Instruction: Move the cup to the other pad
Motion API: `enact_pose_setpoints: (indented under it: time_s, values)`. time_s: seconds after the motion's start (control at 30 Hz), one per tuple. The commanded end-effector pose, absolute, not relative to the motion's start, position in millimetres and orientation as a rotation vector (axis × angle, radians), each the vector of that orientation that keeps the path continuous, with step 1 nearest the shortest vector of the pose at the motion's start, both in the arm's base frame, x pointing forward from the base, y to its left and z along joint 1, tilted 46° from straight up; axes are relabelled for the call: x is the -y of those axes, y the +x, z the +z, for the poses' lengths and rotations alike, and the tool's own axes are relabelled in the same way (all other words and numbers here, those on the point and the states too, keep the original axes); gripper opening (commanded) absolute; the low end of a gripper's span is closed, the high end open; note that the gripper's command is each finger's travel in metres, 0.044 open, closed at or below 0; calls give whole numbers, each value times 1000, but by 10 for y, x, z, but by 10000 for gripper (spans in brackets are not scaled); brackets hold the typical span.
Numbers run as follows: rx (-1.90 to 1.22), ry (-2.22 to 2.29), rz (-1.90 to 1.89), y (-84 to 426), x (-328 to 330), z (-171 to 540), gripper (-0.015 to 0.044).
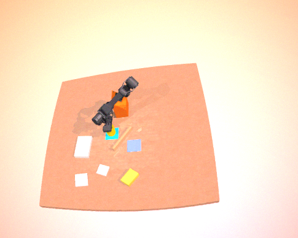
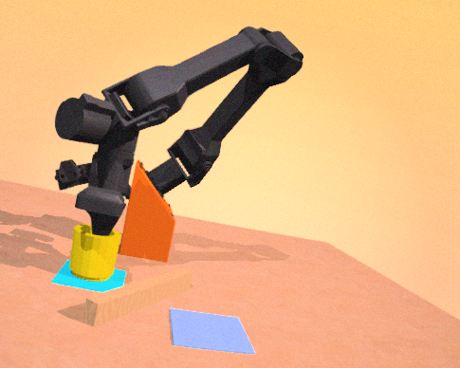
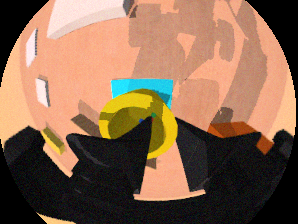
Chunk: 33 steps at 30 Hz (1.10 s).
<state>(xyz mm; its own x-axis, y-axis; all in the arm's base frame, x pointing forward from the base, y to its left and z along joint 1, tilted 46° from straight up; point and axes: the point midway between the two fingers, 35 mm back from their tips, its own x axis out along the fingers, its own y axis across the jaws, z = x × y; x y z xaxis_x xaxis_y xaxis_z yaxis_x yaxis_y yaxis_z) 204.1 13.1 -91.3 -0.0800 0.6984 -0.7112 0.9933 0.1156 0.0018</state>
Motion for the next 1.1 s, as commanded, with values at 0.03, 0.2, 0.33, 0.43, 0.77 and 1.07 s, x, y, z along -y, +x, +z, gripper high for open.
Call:
enact_pose_setpoints:
  time_s: [0.03, 0.2, 0.33, 0.43, 0.77, 1.07]
  values:
    - [-1840, 1638, -682, 2041, -128, -911, 147]
    - [-1839, 1639, -683, 2047, -101, -888, 147]
    - [-1839, 1639, -683, 2056, -61, -851, 147]
    - [-1838, 1639, -684, 2062, -30, -821, 147]
    - [-1838, 1641, -685, 2079, 74, -718, 147]
    - [-1839, 1643, -684, 2090, 165, -619, 147]
